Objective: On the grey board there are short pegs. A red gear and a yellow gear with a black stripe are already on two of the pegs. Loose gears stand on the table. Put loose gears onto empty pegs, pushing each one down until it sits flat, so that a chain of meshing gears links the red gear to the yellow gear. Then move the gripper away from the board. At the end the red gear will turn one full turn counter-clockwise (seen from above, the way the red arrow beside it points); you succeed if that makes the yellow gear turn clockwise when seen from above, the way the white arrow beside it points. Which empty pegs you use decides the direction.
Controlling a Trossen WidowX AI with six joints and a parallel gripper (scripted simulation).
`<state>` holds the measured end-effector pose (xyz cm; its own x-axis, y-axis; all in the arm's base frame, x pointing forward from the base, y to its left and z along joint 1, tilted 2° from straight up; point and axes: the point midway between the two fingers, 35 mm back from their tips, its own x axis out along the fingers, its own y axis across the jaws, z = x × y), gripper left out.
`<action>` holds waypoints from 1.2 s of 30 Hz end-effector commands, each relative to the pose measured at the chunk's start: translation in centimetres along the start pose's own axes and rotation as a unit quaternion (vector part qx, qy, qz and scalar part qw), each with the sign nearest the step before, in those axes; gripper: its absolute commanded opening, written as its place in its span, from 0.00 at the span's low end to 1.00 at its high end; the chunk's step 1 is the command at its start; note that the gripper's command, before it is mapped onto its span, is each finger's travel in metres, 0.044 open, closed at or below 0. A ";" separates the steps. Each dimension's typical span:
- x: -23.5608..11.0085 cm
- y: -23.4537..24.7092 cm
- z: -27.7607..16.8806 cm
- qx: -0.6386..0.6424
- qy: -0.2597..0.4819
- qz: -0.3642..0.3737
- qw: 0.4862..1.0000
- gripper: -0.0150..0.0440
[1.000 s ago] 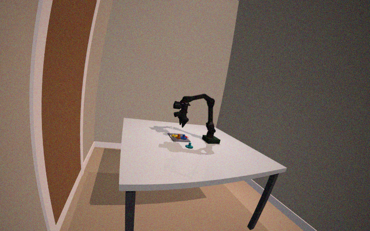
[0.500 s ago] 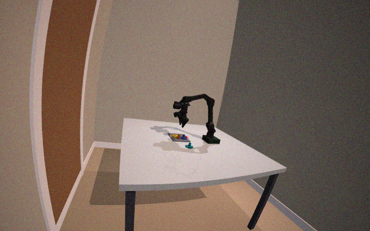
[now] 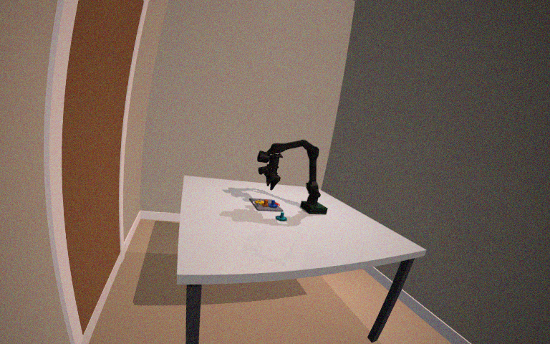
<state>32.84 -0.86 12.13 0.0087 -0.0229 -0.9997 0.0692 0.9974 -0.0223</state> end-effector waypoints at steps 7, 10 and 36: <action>-0.1 0.0 0.0 0.002 0.000 0.000 1.000 1.00; -0.1 0.0 0.0 0.002 0.000 0.000 1.000 1.00; -4.6 24.8 -14.9 0.001 0.007 0.012 1.000 1.00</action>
